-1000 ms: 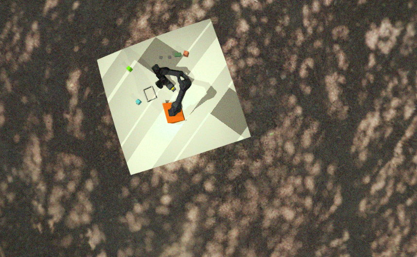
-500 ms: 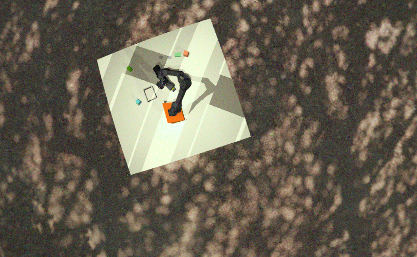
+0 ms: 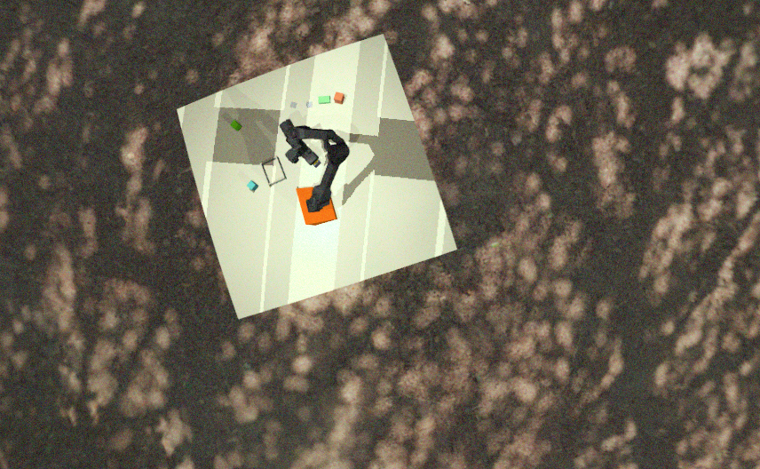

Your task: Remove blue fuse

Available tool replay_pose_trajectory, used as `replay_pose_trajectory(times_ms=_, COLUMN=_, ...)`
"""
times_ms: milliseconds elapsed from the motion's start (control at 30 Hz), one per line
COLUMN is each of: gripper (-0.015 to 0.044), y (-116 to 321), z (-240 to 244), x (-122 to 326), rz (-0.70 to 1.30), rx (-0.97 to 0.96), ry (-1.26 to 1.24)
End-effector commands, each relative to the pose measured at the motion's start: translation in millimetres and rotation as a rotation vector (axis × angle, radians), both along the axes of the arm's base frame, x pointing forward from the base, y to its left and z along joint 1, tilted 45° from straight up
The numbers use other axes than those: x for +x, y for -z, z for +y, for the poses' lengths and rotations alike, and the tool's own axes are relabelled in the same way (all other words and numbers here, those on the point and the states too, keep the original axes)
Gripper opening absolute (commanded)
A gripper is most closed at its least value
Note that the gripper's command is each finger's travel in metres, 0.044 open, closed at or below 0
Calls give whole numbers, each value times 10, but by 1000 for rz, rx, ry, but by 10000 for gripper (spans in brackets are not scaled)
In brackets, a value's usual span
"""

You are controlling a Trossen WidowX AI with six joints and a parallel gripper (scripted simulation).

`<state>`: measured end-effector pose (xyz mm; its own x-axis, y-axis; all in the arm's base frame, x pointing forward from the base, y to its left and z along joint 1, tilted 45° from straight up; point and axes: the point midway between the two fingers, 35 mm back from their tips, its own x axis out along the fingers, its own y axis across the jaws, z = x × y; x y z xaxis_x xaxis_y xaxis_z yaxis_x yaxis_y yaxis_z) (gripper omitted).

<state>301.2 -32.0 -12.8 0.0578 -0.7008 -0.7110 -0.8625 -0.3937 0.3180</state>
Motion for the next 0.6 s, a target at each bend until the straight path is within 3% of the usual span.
replay_pose_trajectory(times_ms=0, gripper=72, y=30, z=-38, x=-1, rz=4, rx=-4, ry=-3)
replay_pose_trajectory(times_ms=200, gripper=72, y=39, z=-48, x=0, rz=4, rx=-4, ry=-3)
replay_pose_trajectory(times_ms=567, gripper=0, y=33, z=-36, x=-2, rz=1, rx=-1, ry=1)
